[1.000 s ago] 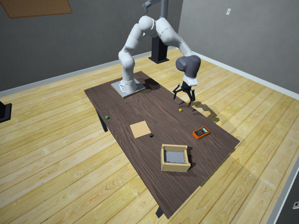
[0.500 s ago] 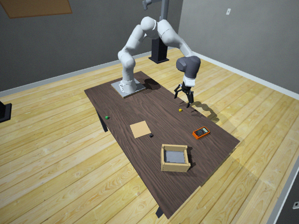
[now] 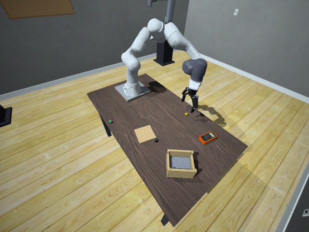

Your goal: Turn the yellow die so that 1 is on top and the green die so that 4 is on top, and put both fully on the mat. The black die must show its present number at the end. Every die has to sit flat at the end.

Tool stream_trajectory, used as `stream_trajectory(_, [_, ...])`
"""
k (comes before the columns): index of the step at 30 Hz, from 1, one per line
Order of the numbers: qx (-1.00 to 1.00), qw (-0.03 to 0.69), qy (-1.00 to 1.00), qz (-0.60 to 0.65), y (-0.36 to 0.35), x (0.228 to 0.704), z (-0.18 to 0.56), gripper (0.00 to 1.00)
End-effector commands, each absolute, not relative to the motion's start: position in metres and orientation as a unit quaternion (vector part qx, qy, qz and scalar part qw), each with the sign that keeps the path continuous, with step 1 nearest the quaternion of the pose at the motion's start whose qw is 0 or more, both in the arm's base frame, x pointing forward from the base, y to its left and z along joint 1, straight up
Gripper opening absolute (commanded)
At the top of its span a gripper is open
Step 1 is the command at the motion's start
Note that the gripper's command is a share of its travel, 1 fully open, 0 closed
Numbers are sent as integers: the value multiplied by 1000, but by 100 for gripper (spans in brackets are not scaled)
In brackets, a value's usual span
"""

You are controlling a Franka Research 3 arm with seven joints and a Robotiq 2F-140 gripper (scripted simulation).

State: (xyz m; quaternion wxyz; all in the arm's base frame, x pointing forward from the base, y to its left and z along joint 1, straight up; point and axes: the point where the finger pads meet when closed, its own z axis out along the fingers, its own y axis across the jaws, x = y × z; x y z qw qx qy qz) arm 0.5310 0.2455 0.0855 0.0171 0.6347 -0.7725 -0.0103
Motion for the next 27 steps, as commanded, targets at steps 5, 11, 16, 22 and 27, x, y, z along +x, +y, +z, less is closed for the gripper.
stream_trajectory(5, [535,21,-845,-10,248,529,84,100])
stream_trajectory(11, [492,21,-870,-9,248,530,84,100])
stream_trajectory(16, [454,21,-891,-8,248,530,83,100])
stream_trajectory(22, [404,20,-915,-6,248,531,82,100])
stream_trajectory(27, [387,20,-922,-6,248,531,82,100])
